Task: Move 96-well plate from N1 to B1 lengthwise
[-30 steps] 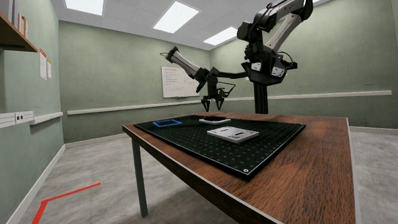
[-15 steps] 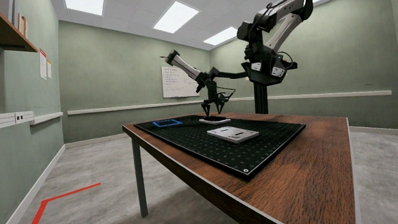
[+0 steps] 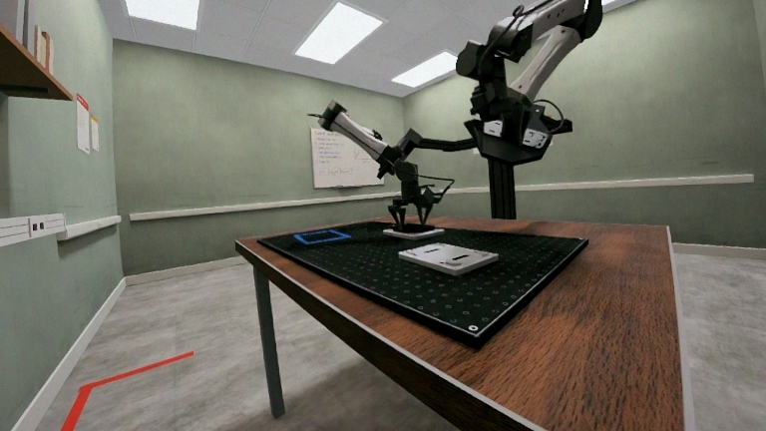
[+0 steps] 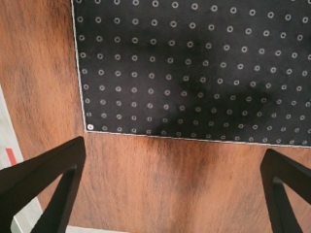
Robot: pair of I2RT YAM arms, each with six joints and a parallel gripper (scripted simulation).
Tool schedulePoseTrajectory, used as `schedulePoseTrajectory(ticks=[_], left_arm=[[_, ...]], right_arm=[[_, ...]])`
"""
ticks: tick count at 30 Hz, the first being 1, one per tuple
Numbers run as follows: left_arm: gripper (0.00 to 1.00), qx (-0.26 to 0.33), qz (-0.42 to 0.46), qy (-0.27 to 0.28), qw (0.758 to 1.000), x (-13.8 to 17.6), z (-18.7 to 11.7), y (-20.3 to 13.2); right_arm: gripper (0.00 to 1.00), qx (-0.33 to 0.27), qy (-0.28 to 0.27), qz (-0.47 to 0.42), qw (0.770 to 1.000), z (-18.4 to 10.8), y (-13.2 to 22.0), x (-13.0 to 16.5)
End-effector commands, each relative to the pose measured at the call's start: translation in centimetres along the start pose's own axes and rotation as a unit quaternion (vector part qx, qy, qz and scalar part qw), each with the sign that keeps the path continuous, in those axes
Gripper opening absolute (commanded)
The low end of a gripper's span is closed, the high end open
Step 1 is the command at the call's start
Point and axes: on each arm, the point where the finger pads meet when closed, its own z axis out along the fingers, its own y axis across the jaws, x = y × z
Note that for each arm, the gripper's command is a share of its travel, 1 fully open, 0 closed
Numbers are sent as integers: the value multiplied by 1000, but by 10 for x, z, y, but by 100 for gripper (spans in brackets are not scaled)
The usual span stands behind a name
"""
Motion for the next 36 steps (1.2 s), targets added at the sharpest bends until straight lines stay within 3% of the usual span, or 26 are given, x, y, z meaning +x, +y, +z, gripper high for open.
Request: schedulePoseTrajectory(ticks=[1,3,6,9,36], left_arm=[[100,2,3,0,1000,0,-1,1],[100,2,3,0,1000,0,-1,1],[100,2,3,0,1000,0,-1,1],[100,2,3,0,1000,0,-1,1],[100,2,3,0,1000,0,-1,1]], right_arm=[[100,4,-12,6,1000,6,-6,-6],[100,21,-36,1,999,-10,-13,-23],[100,4,-12,6,1000,12,-6,-7],[100,15,-26,6,1000,0,-13,-15],[100,12,-17,2,1000,3,-6,-7]])
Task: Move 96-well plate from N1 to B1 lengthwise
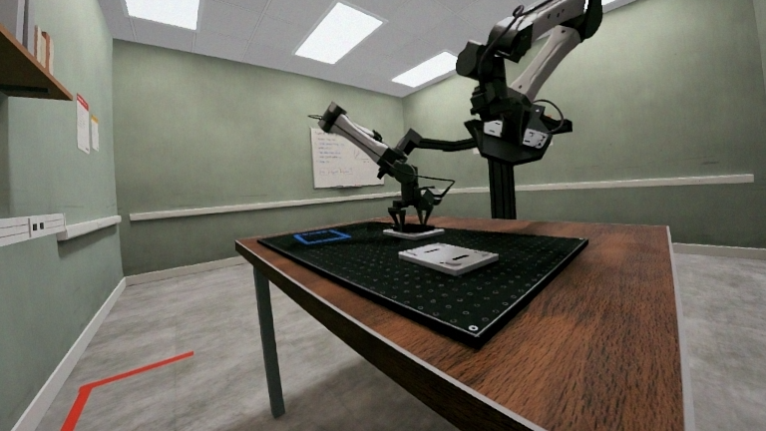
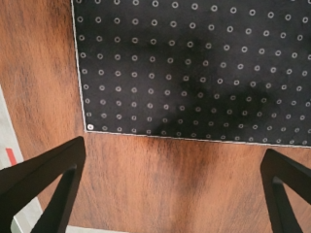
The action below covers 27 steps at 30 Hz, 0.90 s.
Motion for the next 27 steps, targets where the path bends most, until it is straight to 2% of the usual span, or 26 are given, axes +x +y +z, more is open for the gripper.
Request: schedulePoseTrajectory(ticks=[1,13,14,15,20,21,27], left_arm=[[100,2,3,0,1000,0,-1,1],[100,2,3,0,1000,0,-1,1],[100,2,3,0,1000,0,-1,1],[100,2,3,0,1000,0,-1,1],[100,2,3,0,1000,0,-1,1],[100,2,3,0,1000,0,-1,1],[100,2,3,0,1000,0,-1,1]], right_arm=[[100,4,-7,3,1000,-3,-3,-3],[100,4,-7,3,1000,-3,-3,-2],[100,4,-8,17,1000,0,-11,2],[100,4,-7,3,1000,-3,-3,-2],[100,4,-7,3,1000,-3,-3,-2],[0,4,-7,3,1000,-3,-3,-2],[0,4,-7,3,1000,-3,-3,-2]])
